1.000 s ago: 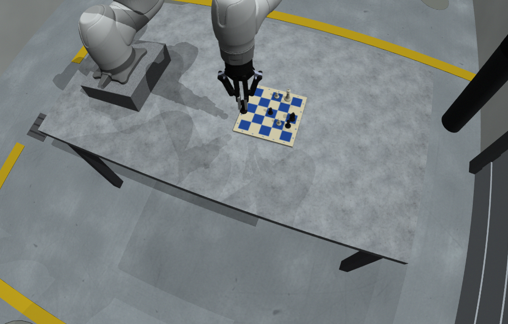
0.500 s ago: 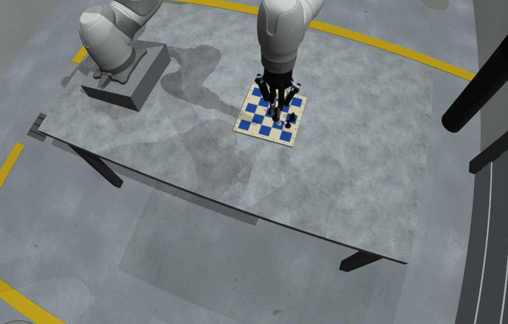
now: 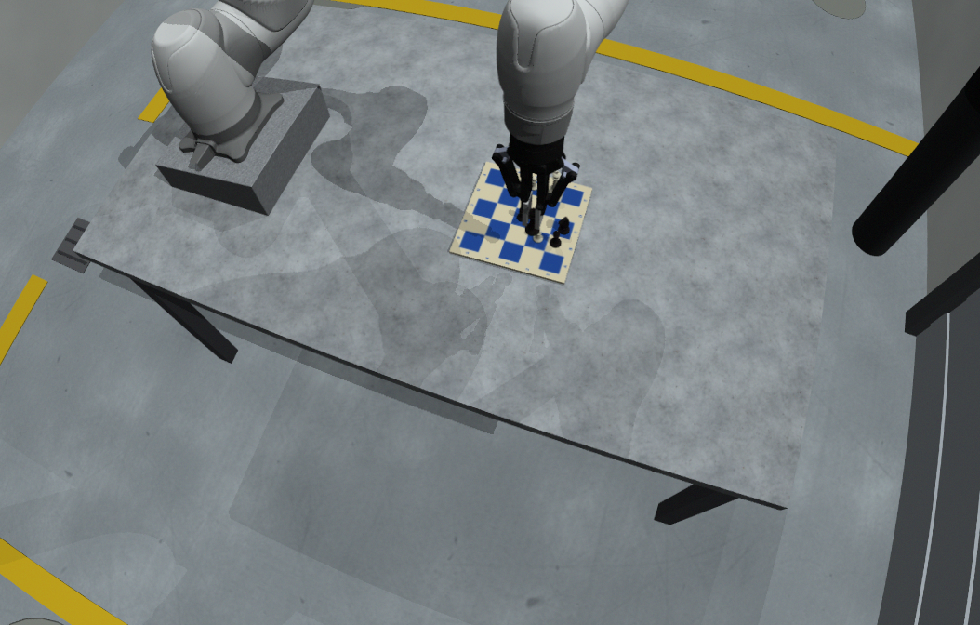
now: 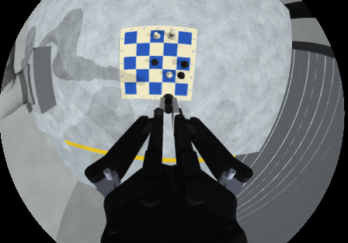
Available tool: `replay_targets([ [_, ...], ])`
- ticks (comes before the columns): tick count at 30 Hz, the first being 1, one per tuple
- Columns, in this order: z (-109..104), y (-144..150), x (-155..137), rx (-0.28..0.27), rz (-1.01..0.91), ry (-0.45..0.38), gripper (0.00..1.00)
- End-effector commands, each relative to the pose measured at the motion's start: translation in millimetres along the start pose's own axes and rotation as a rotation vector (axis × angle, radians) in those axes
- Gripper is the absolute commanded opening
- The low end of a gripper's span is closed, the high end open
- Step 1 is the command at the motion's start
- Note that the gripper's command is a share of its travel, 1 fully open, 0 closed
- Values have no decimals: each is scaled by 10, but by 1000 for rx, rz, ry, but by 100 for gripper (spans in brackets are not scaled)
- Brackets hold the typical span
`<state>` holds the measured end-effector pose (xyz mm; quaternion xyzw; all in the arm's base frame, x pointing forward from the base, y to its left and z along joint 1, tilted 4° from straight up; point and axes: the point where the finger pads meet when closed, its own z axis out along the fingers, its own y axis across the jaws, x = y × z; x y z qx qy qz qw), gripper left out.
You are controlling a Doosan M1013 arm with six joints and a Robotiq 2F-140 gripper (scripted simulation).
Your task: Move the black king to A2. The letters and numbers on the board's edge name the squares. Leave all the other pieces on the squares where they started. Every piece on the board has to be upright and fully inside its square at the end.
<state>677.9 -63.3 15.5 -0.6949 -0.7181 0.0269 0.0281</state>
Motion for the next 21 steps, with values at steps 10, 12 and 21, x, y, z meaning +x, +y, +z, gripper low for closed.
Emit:
replay_targets([
  [10, 454, 5, -1, 0, 0, 0, 0],
  [12, 503, 6, -1, 0, 0, 0, 0],
  [21, 816, 10, -2, 0, 0, 0, 0],
])
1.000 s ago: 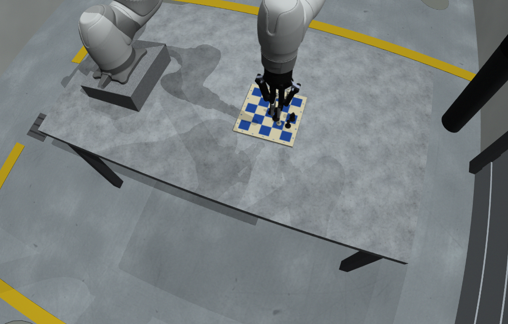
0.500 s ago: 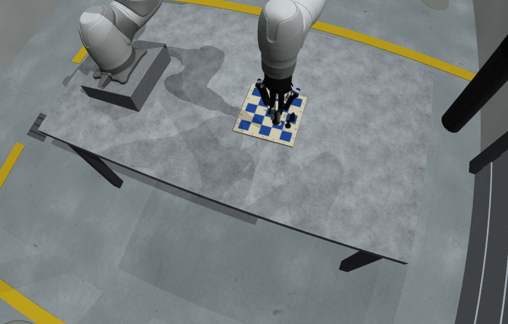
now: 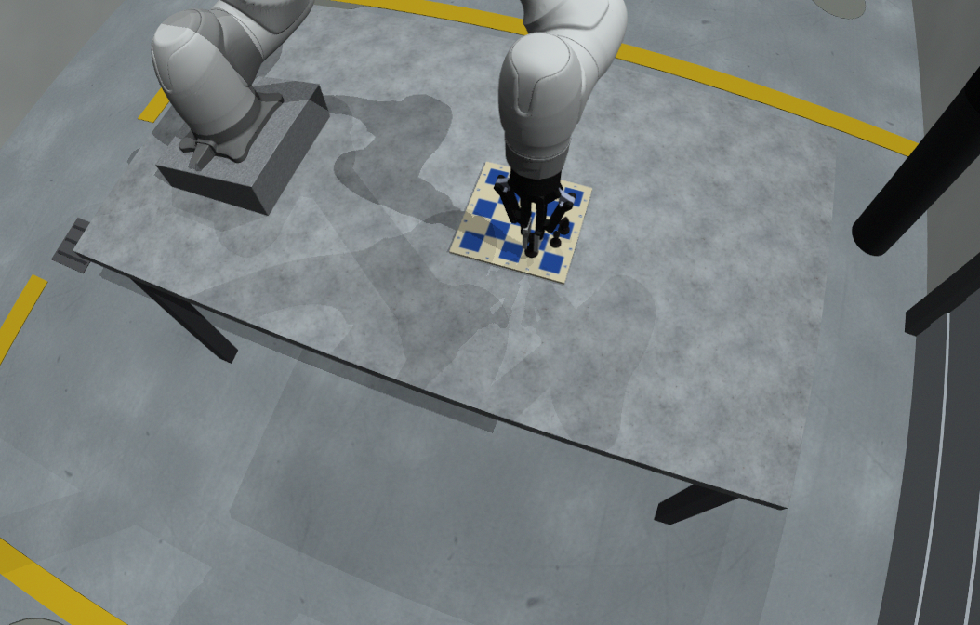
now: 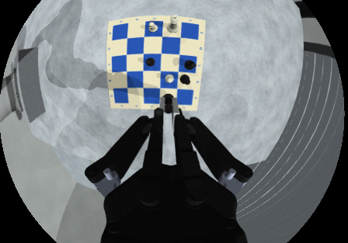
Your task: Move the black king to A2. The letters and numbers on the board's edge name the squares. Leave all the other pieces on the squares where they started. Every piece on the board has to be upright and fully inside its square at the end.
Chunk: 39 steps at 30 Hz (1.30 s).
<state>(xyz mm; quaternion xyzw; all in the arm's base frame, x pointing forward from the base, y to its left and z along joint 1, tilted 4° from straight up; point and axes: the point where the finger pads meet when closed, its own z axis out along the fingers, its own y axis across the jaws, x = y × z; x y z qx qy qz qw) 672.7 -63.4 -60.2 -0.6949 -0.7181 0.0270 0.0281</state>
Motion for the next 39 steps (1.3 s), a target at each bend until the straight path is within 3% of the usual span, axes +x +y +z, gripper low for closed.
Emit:
replay_targets([
  [1, 80, 3, 0, 0, 0, 0, 0],
  [39, 147, 4, 0, 0, 0, 0, 0],
])
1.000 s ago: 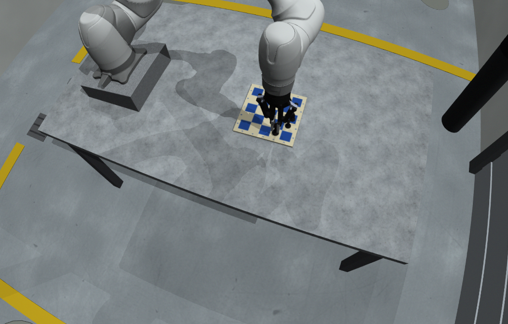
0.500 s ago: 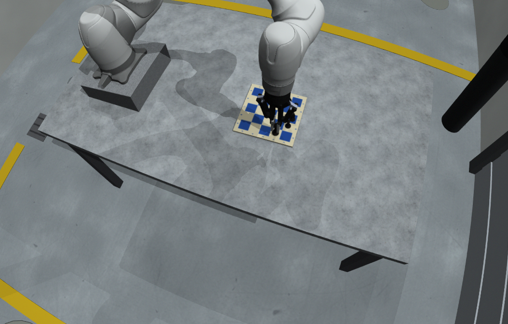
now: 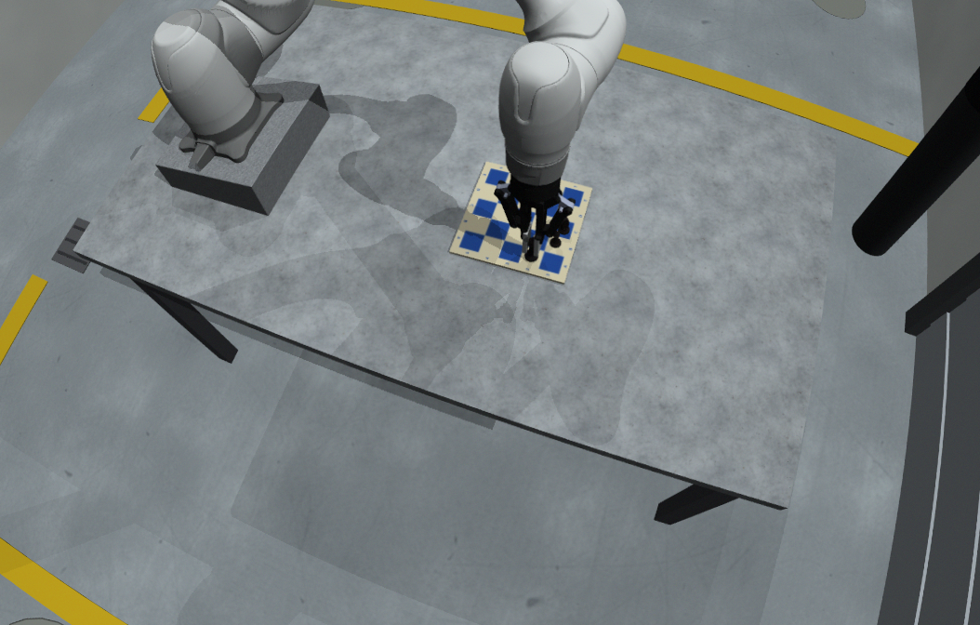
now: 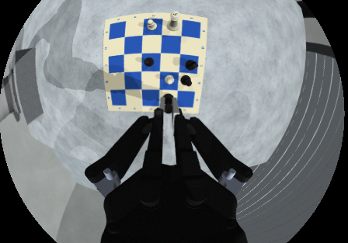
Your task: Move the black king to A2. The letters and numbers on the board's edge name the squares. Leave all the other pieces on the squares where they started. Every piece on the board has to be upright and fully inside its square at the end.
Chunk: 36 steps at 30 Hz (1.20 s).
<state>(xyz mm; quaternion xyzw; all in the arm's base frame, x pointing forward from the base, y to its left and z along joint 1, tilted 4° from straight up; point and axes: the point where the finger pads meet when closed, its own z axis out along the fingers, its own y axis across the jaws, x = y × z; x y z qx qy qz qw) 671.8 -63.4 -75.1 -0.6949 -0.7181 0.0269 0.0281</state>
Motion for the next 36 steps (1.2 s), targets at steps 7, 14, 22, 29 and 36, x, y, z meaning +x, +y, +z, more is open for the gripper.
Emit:
replay_targets([
  [7, -1, 0, 1, 0, 0, 0, 0],
  [14, 6, 0, 1, 0, 0, 0, 0],
  [22, 23, 0, 1, 0, 0, 0, 0],
  [29, 35, 0, 1, 0, 0, 0, 0],
  [36, 36, 0, 1, 0, 0, 0, 0],
])
